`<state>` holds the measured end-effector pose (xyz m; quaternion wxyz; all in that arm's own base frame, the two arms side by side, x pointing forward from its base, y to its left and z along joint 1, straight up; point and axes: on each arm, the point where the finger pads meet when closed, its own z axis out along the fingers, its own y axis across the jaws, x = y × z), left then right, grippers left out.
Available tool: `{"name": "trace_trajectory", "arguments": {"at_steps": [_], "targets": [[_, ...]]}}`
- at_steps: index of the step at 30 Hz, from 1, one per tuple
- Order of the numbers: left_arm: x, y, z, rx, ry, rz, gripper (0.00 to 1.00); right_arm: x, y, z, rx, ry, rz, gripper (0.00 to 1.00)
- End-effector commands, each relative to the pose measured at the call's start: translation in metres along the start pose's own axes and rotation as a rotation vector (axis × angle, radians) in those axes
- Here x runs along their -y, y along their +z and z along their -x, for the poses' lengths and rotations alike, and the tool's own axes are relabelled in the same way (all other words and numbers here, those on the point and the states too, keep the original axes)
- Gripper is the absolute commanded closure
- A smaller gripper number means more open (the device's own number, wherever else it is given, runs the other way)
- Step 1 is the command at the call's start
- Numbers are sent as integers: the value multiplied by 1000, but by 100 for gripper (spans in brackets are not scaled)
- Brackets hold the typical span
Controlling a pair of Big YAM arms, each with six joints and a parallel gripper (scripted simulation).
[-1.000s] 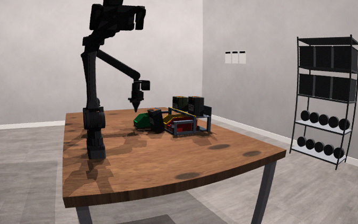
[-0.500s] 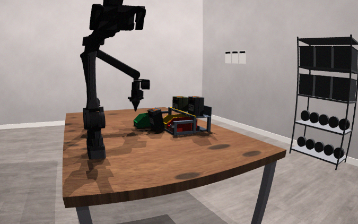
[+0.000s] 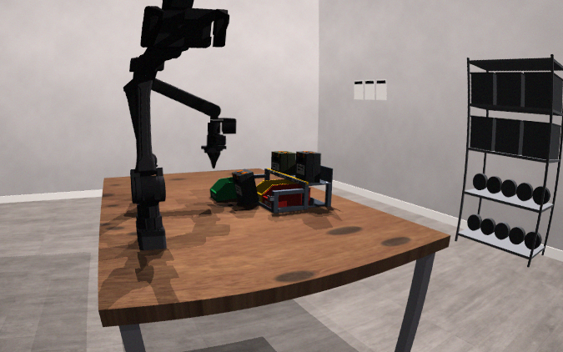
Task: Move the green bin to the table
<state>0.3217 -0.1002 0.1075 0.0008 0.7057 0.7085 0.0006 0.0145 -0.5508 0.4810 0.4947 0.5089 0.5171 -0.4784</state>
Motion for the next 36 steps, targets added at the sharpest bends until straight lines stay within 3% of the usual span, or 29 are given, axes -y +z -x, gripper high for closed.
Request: {"name": "trace_trajectory", "arguments": {"at_steps": [1,6,11,26,36], "targets": [[-19,-33,6,21,8,58,100,5,-7,19,53,-9,-7,0],[-19,-29,6,12,8,28,100,5,-7,19,53,-9,-7,0],[-18,-46,6,20,8,56,100,5,-7,19,53,-9,-7,0],[-21,-42,5,14,8,38,100,5,-7,19,53,-9,-7,0],[-52,-40,3,17,2,52,100,5,-7,19,53,-9,-7,0]]}}
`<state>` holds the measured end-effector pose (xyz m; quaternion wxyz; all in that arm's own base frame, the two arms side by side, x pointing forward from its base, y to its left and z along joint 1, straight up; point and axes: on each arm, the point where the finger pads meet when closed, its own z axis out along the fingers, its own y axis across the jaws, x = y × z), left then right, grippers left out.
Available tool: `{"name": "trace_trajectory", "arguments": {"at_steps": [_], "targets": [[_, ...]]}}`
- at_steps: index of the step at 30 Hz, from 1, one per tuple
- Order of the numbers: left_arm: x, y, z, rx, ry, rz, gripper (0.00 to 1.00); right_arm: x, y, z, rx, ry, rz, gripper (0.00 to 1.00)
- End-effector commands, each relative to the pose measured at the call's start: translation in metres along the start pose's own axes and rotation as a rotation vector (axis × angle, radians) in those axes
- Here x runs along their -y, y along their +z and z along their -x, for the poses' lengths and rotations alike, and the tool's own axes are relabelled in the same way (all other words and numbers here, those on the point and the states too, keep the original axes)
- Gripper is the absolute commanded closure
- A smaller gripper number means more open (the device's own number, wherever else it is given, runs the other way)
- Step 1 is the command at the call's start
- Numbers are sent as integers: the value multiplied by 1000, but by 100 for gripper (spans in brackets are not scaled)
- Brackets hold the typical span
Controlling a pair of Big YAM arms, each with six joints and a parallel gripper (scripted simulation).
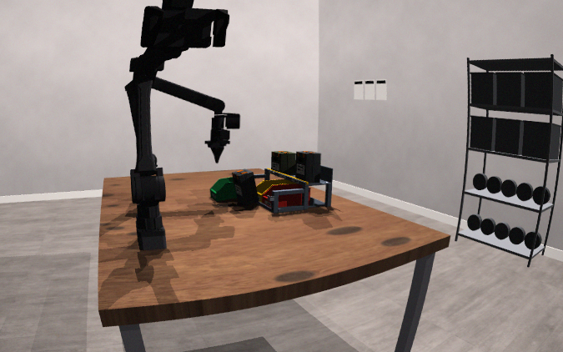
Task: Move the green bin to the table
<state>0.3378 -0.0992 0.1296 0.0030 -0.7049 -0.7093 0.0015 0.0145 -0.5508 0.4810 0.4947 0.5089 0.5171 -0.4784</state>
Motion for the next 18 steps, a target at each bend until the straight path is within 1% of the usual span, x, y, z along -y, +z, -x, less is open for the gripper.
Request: {"name": "trace_trajectory", "arguments": {"at_steps": [1,4,18], "targets": [[-40,-18,4,19,4,60,100,5,-7,19,53,-9,-7,0],[-43,-18,4,17,4,52,100,5,-7,19,53,-9,-7,0],[-123,-17,1,11,4,37,100,5,-7,19,53,-9,-7,0]]}}
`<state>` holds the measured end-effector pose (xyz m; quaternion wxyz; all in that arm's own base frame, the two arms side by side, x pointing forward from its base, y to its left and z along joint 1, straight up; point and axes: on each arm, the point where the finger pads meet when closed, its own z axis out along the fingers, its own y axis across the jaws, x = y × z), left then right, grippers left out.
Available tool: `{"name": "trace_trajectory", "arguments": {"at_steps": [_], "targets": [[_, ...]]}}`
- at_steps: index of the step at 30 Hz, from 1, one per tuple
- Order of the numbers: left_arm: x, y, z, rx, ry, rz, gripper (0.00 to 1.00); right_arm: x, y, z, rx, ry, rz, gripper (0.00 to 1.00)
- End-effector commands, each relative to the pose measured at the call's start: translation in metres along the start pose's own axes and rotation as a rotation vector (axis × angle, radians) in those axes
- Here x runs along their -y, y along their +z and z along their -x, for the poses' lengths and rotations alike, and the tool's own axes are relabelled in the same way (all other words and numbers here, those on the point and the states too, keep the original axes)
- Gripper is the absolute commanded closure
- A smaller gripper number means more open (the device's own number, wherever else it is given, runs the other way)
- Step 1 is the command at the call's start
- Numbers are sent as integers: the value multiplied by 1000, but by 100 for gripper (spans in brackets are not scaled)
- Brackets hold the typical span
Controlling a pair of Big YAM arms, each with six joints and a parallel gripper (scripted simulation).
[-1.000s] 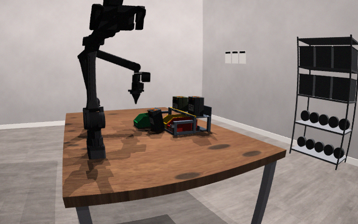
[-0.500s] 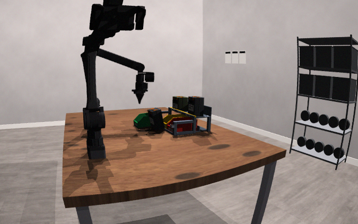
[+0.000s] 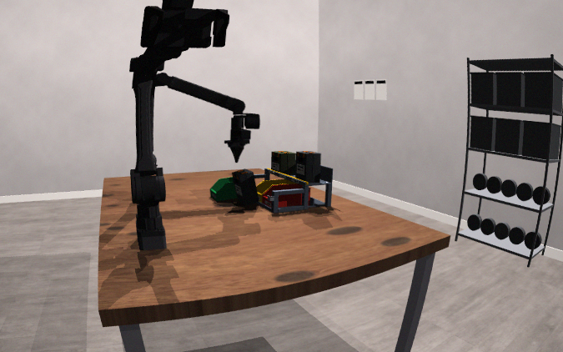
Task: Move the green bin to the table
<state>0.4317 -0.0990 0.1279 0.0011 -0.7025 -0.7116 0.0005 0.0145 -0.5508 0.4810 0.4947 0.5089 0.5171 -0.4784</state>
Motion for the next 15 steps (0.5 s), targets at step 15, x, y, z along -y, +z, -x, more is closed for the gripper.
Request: {"name": "trace_trajectory", "arguments": {"at_steps": [15], "targets": [[-67,-17,5,9,19,33,100,5,-7,19,53,-9,-7,0]]}}
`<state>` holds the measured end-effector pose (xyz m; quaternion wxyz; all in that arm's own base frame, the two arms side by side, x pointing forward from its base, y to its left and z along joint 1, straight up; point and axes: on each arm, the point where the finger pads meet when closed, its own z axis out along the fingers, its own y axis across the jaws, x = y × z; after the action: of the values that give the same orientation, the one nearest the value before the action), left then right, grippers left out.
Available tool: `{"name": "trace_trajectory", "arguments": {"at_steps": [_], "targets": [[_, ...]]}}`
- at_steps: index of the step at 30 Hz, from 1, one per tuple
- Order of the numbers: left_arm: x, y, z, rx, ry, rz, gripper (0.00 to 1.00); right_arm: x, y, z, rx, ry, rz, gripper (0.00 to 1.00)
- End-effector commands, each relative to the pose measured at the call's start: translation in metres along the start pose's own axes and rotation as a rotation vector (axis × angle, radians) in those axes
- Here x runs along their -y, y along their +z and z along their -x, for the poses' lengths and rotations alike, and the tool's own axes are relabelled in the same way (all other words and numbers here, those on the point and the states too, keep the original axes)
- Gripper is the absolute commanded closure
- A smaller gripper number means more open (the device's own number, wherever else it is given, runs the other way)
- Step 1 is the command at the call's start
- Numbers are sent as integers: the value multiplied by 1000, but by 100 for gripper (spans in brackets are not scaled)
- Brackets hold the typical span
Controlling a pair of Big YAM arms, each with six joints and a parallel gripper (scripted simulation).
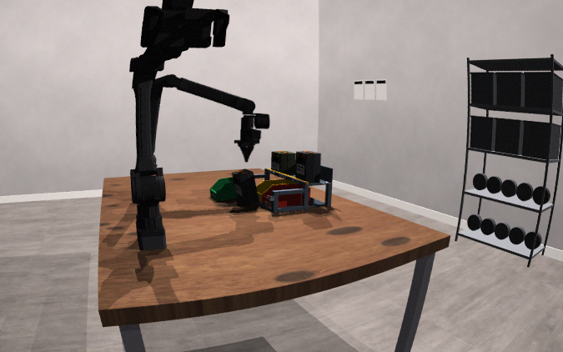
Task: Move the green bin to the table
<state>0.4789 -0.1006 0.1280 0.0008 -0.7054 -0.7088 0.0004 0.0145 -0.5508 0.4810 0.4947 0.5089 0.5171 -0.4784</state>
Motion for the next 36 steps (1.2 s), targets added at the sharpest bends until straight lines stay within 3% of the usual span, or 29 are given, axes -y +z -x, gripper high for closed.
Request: {"name": "trace_trajectory", "arguments": {"at_steps": [1,5,36], "targets": [[-20,-17,3,9,10,32,100,5,-7,19,53,-9,-7,0],[-21,-28,2,13,3,54,100,5,-7,19,53,-9,-7,0],[-23,-32,0,16,-6,65,100,5,-7,19,53,-9,-7,0]]}}
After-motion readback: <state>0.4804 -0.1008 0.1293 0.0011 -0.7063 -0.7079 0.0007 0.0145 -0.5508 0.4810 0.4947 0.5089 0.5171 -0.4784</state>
